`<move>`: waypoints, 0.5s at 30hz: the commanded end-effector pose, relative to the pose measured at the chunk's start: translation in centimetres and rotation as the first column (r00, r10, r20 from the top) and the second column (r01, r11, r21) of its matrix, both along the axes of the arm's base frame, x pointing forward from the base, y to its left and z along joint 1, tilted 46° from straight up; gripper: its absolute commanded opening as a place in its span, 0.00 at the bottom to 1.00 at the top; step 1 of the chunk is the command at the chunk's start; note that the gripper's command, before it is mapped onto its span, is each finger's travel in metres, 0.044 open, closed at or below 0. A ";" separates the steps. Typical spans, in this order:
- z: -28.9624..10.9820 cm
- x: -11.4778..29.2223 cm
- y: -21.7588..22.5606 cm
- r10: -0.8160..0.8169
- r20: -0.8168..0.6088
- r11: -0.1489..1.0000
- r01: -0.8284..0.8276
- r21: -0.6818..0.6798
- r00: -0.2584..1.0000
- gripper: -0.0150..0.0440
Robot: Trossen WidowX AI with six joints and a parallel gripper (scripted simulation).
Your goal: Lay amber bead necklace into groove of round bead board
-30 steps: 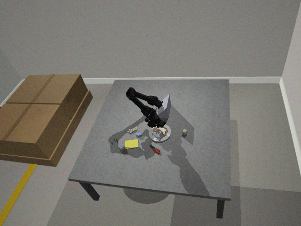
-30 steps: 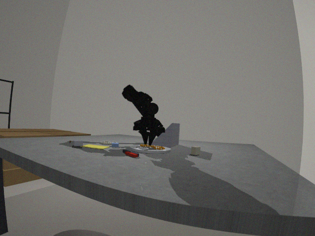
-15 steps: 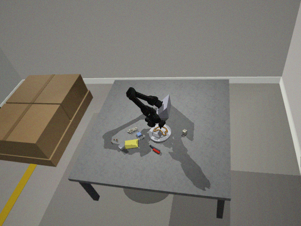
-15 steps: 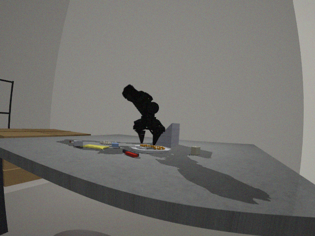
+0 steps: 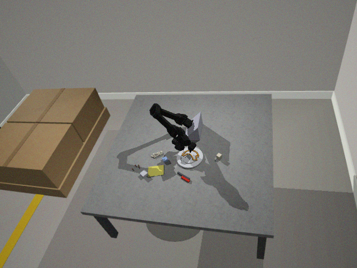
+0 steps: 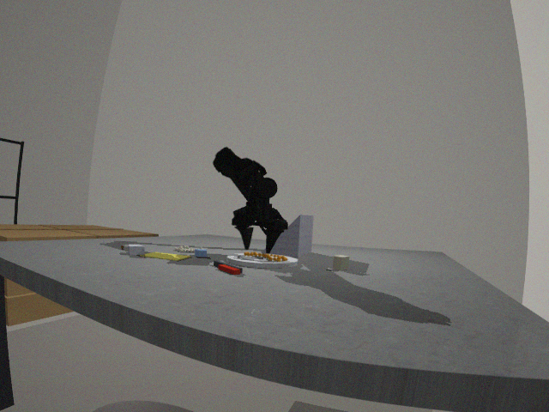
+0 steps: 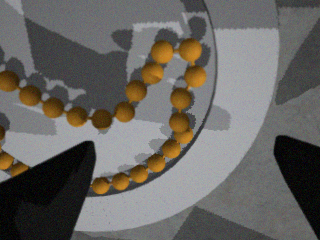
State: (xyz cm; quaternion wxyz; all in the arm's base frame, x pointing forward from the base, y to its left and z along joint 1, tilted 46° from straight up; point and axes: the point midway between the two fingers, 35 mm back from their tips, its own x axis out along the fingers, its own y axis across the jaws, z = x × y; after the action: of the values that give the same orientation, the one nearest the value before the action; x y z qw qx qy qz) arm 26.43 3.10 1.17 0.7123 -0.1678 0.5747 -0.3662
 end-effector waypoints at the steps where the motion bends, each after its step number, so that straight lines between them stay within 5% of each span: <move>1: 1.1 0.5 1.1 0.026 -0.026 1.000 -0.026 0.001 0.999 0.82; 9: 2.2 0.8 2.1 0.058 -0.058 0.998 -0.058 -0.001 0.997 0.47; 15: 1.8 1.0 1.8 0.058 -0.047 0.998 -0.058 0.001 0.997 0.46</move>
State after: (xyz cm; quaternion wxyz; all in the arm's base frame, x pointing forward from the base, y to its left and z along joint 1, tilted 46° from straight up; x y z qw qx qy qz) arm 27.43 4.79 2.85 0.7087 -0.1929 0.5866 -0.3413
